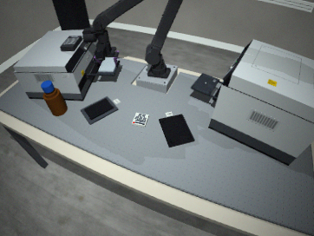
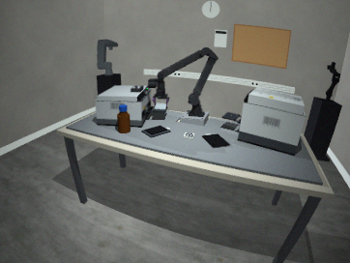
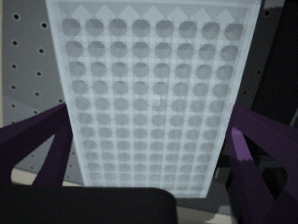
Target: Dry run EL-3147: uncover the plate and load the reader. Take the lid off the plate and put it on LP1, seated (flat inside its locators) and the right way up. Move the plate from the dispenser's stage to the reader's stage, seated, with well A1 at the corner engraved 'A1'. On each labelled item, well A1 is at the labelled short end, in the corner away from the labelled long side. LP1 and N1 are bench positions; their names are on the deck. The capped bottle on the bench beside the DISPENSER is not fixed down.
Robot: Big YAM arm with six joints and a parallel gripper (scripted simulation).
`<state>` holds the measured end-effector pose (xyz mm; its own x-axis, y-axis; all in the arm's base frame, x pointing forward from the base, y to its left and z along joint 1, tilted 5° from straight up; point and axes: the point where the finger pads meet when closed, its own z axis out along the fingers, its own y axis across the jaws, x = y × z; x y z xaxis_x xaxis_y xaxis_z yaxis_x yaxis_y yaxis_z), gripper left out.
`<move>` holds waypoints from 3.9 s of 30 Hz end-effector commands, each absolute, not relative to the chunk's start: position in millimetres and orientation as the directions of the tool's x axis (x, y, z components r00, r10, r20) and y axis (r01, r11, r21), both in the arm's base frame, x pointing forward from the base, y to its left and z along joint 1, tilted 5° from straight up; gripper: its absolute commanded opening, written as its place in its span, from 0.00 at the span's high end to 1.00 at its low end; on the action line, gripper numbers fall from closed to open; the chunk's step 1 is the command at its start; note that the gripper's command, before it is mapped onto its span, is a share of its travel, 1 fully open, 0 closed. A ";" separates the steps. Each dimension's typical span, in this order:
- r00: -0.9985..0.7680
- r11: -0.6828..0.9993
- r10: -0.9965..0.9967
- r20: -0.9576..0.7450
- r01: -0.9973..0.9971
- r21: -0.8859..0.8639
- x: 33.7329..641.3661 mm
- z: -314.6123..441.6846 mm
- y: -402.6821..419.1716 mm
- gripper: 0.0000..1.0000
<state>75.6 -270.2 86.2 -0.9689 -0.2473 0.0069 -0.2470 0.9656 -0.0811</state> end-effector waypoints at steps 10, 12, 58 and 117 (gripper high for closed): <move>-0.969 0.959 -0.246 0.005 -0.244 -0.140 84.2 116.4 -291.3 0.14; -0.969 0.959 -0.246 0.005 -0.245 -0.141 83.9 118.0 -290.4 0.14; -0.983 0.978 -0.185 -0.017 -0.182 -0.103 127.7 128.2 -268.7 0.14; -0.997 0.996 -0.076 -0.032 -0.074 -0.055 239.2 131.5 -176.6 0.14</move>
<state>221.9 -173.7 115.8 -0.9931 -0.1159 -0.0168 -0.1152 0.9926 -0.0386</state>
